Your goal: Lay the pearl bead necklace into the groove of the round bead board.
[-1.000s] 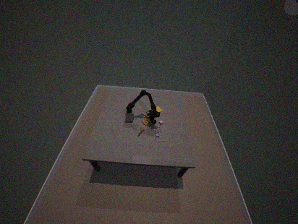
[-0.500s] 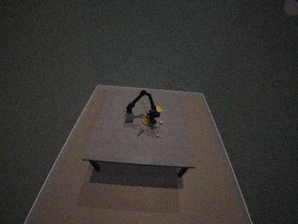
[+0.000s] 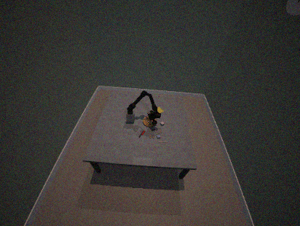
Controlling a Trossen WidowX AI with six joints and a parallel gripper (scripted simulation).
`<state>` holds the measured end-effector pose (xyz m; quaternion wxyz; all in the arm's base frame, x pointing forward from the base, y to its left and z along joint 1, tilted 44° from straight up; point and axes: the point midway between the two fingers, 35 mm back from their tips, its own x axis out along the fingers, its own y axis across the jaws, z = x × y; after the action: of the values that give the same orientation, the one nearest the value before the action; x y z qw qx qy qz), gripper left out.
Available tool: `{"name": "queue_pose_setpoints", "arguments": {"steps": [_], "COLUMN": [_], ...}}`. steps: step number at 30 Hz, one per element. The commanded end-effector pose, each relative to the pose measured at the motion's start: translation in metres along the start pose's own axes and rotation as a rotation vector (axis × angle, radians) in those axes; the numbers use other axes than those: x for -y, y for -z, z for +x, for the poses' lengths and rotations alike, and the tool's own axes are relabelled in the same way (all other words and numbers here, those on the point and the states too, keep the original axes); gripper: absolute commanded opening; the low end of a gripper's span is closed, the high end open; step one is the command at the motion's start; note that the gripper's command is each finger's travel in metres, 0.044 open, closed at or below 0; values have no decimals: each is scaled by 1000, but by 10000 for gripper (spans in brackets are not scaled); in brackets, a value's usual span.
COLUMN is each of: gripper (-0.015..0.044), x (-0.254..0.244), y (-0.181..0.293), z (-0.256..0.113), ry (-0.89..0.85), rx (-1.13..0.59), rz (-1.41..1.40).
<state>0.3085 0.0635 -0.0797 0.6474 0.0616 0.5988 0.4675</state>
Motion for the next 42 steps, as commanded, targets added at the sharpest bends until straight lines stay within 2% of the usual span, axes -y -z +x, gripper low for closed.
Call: {"name": "queue_pose_setpoints", "arguments": {"steps": [1,16,19,28,34,42], "gripper": [440,440,361,125,120,120], "x": [0,0,-9,-68,-101,-102], "y": [0,0,-2,-10,-9,-9], "z": [0,-7,-9,-17,-19,-19], "ry": [0,8,9,6,1,1], "rx": [0,3,3,6,5,4], "rz": [-1,-13,108,859,1300,1313]}}
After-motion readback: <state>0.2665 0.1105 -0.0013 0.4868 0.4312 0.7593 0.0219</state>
